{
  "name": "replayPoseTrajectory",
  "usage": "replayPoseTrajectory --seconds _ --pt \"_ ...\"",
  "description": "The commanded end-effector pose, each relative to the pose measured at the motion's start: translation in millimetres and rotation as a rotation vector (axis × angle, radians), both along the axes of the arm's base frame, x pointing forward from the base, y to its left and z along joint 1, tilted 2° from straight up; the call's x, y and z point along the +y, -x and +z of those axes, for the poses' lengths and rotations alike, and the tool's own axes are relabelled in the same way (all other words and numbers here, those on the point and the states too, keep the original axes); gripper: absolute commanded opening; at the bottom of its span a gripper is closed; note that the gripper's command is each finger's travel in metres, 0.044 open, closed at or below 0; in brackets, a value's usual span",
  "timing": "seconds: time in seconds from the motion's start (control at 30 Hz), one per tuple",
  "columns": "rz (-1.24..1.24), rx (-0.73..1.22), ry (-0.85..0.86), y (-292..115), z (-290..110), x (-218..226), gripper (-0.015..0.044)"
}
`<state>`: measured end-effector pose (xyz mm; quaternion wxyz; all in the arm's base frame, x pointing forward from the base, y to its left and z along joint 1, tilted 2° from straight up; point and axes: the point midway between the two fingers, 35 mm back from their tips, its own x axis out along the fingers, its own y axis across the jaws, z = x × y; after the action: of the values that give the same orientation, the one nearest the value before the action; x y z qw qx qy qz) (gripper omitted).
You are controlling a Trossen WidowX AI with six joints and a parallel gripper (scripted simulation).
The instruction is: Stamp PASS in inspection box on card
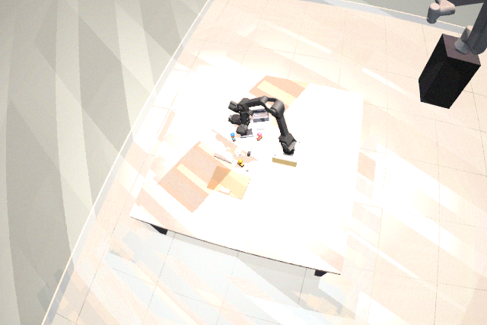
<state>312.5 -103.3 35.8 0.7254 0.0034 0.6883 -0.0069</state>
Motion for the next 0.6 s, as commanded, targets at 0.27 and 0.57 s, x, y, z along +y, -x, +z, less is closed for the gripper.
replayPoseTrajectory --seconds 0.27,0.57 --pt "0.005 0.003 -0.013 0.8 -9.2 -0.4 0.0" --pt "0.004 0.003 -0.015 0.9 -11.1 -0.6 0.0"
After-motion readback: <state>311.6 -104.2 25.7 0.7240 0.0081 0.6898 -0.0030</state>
